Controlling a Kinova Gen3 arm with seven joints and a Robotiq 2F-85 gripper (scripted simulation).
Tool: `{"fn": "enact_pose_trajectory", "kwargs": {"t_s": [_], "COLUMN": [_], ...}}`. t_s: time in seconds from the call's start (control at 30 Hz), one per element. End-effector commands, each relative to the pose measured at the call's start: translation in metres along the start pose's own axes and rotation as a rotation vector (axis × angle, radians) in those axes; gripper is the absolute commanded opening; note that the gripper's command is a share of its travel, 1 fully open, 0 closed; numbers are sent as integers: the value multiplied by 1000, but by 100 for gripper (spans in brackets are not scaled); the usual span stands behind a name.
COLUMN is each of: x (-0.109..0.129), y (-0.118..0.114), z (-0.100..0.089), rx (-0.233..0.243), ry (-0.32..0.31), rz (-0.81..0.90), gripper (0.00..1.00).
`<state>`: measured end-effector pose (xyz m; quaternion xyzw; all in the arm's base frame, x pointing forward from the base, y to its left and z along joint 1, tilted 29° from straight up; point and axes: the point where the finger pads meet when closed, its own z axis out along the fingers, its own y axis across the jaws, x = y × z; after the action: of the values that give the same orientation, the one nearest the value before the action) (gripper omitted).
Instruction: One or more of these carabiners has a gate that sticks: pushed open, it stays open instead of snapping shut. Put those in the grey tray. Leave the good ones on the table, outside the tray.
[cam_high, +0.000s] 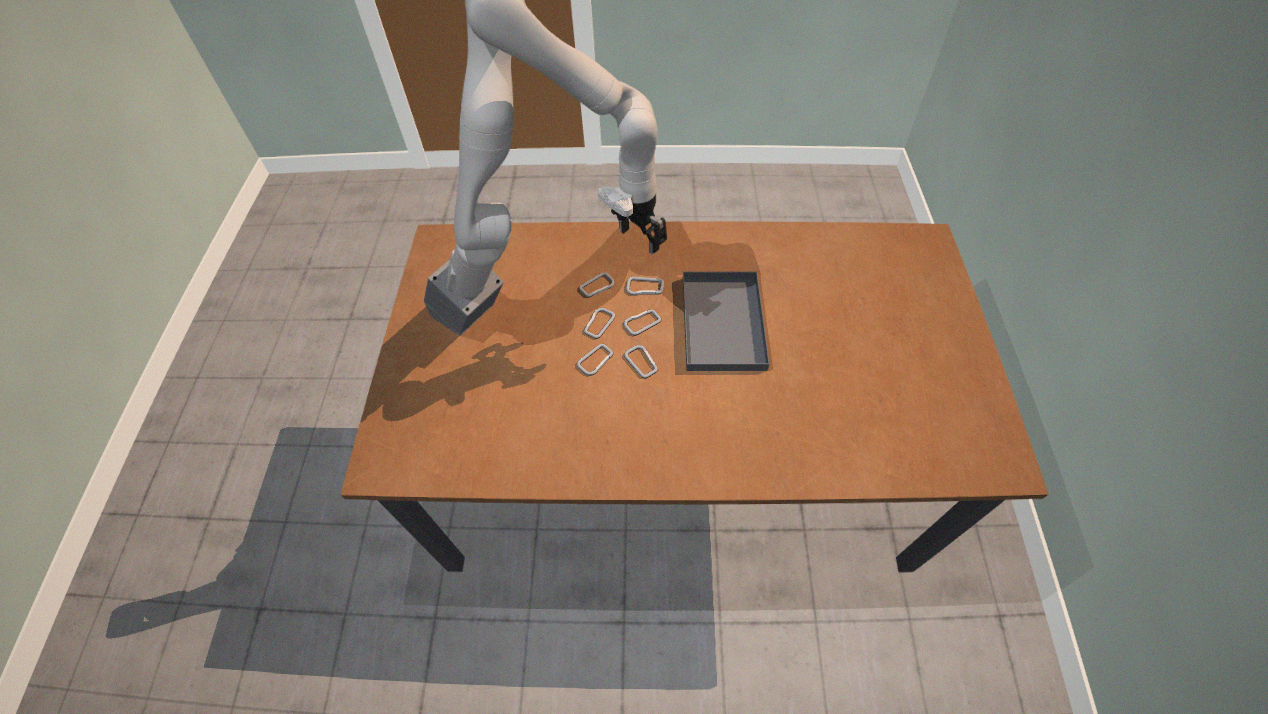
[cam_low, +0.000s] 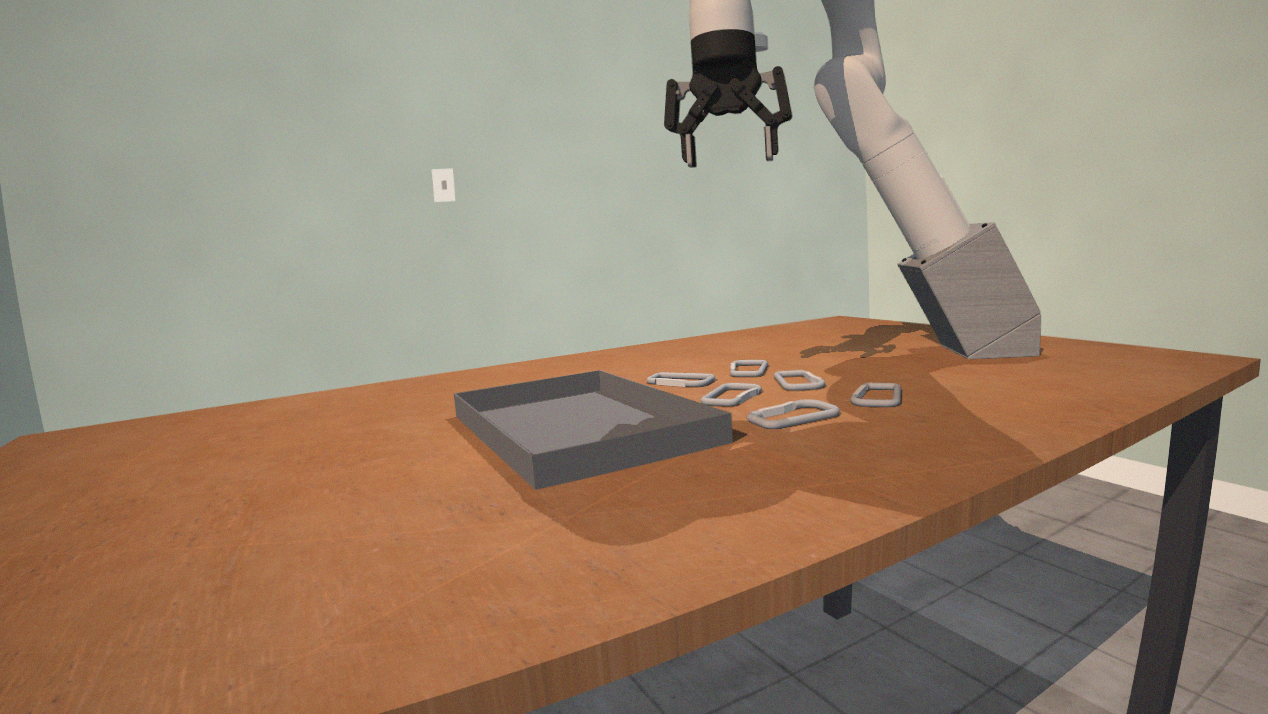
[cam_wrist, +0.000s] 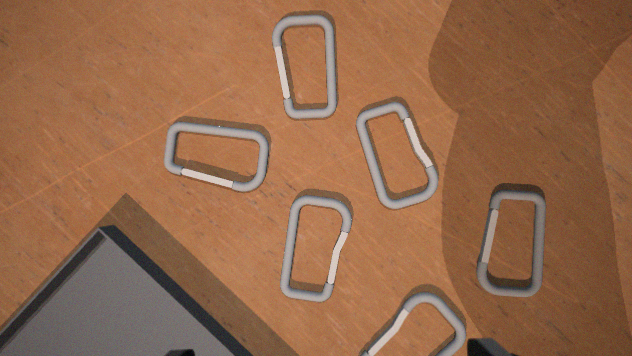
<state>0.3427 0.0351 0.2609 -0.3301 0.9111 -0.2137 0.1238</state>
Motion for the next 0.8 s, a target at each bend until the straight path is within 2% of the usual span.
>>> {"fn": "enact_pose_trajectory", "kwargs": {"t_s": [0.0,0.4,0.43,0.77], "x": [40,40,79,79], "y": [2,2,-2,-2], "z": [39,39,76,76], "rx": [-21,-21,-9,-9], "ry": [-9,-9,-8,-8], "rz": [0,0,-8,-8], "gripper": [100,100,100,100]}}
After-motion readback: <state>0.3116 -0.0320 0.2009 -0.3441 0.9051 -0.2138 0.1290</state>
